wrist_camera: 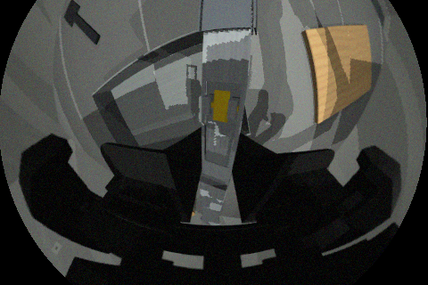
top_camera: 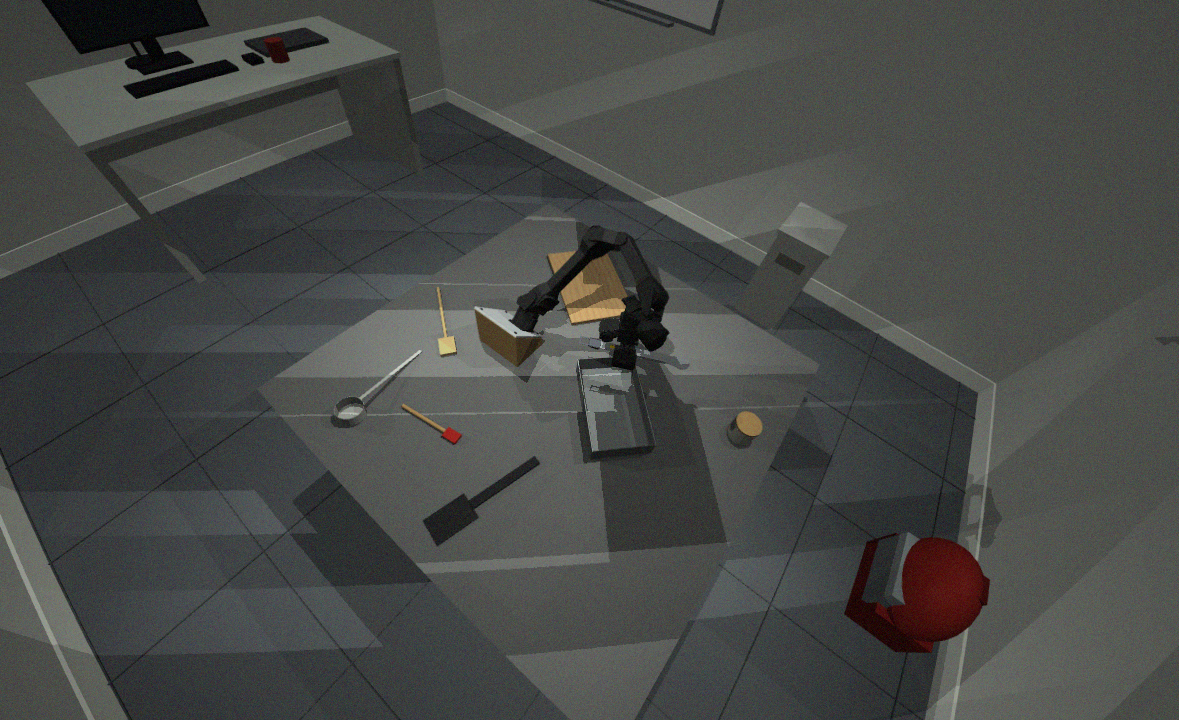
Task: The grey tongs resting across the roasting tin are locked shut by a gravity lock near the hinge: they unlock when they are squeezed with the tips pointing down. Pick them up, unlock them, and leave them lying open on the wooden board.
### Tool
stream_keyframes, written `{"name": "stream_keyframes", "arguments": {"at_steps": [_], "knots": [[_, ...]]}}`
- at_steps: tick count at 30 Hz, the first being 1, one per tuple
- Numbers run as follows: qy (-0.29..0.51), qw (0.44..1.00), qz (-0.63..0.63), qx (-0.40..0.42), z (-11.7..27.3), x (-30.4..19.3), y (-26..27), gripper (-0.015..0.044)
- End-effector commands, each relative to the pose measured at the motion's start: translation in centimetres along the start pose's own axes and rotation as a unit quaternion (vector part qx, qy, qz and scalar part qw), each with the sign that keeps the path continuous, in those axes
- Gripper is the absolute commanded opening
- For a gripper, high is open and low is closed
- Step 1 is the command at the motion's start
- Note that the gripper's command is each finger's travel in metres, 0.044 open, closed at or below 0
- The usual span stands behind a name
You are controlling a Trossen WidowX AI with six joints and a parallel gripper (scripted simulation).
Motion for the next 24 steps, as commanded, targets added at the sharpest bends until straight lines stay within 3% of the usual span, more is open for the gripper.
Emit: {"name": "stream_keyframes", "arguments": {"at_steps": [1, 24], "knots": [[0.009, 0.999, -0.04, -0.001, 0.8, -0.8, -2.5, -0.015], [0.014, 0.959, -0.281, -0.031, 3.2, -1.0, -15.7, -0.015]]}}
Point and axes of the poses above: the point midway between the two fingers, 35 mm back from their tips, its own z axis back along the fingers, its own y axis across the jaws, x = y × z, the point moved 6 cm from there along z, back along the fingers, and after that the axes turned 1 degree about -z, right-handed, at the moved point
